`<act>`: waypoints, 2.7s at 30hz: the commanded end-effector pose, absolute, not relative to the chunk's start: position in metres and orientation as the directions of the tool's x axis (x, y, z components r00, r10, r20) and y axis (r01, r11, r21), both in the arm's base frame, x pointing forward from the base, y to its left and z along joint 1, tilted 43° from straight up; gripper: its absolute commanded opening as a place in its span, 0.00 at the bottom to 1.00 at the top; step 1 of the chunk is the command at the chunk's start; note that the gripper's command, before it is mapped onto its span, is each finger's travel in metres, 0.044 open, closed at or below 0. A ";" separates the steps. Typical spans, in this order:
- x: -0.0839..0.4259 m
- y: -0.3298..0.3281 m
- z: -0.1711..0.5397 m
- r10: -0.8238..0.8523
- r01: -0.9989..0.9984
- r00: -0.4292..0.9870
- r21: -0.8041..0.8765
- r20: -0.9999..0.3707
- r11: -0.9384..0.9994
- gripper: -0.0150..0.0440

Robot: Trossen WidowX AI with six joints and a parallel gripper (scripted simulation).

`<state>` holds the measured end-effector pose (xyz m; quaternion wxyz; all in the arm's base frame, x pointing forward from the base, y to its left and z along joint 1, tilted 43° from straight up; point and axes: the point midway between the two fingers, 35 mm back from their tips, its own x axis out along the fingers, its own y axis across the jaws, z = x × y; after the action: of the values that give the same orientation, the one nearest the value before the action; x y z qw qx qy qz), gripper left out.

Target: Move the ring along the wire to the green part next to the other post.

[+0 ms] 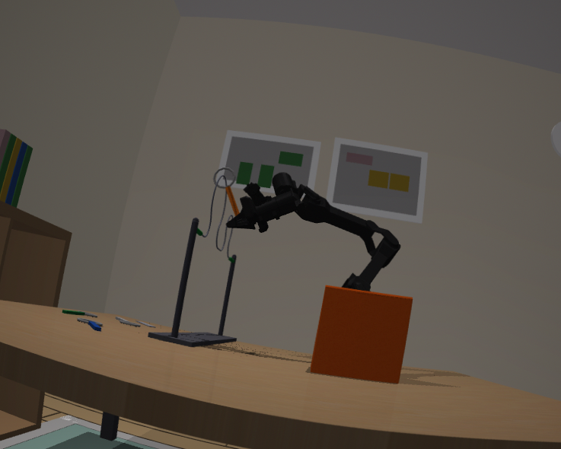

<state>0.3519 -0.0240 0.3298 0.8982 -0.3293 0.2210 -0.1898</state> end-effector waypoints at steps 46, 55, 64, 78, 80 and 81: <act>0.350 -0.038 0.353 -0.574 0.148 0.819 -0.970 0.012 0.191 0.00; 0.350 -0.039 0.358 -0.570 0.137 0.819 -0.987 0.066 0.081 0.00; 0.349 -0.040 0.362 -0.561 0.125 0.819 -0.992 0.120 -0.030 0.00; 0.349 -0.039 0.370 -0.535 0.106 0.821 -0.974 0.200 -0.201 0.00; 0.349 -0.039 0.371 -0.530 0.103 0.821 -0.969 0.211 -0.225 0.00; 0.349 -0.039 0.371 -0.528 0.102 0.821 -0.966 0.216 -0.237 0.00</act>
<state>0.3490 -0.0404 0.3688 0.6147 -0.7289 0.1509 -0.2608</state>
